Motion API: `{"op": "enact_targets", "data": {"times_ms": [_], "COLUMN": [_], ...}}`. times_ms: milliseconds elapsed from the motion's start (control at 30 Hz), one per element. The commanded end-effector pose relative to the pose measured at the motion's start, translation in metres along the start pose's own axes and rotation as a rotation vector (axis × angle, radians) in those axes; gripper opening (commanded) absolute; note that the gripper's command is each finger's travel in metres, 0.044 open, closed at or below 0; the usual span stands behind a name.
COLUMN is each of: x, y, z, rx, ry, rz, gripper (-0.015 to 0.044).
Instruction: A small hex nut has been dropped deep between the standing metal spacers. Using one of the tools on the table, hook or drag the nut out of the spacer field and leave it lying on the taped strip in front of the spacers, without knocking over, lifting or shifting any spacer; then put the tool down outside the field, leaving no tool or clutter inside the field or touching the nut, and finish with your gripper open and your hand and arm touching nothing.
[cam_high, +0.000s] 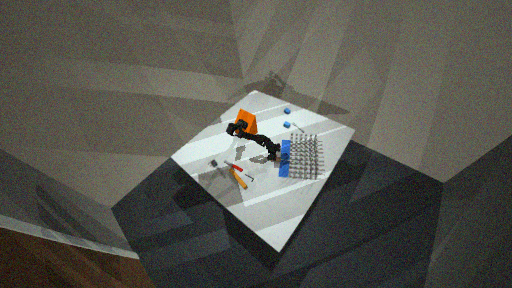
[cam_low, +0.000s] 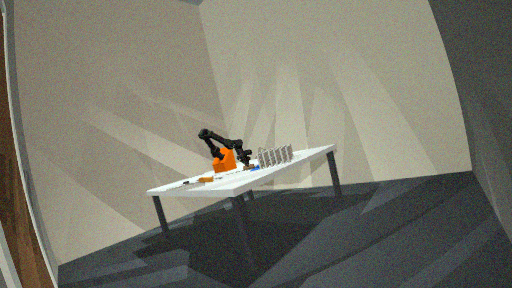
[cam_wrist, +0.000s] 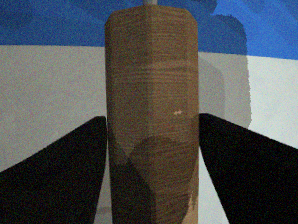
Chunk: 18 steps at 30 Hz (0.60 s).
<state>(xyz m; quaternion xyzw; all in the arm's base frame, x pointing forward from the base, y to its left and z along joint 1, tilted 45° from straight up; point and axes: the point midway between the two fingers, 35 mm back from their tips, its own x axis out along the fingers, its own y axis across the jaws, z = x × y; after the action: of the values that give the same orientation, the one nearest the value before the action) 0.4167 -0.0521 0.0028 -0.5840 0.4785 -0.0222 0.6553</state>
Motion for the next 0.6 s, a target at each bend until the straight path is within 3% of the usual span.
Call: {"op": "enact_targets", "data": {"times_ms": [0,567], "x": [-0.002,-0.005], "y": [-0.001,-0.001], "z": [-0.003,-0.014], "rx": [-0.002,-0.003], "ry": [-0.001,0.0], "rz": [-0.002,-0.001], "gripper": [0.0,0.0]}}
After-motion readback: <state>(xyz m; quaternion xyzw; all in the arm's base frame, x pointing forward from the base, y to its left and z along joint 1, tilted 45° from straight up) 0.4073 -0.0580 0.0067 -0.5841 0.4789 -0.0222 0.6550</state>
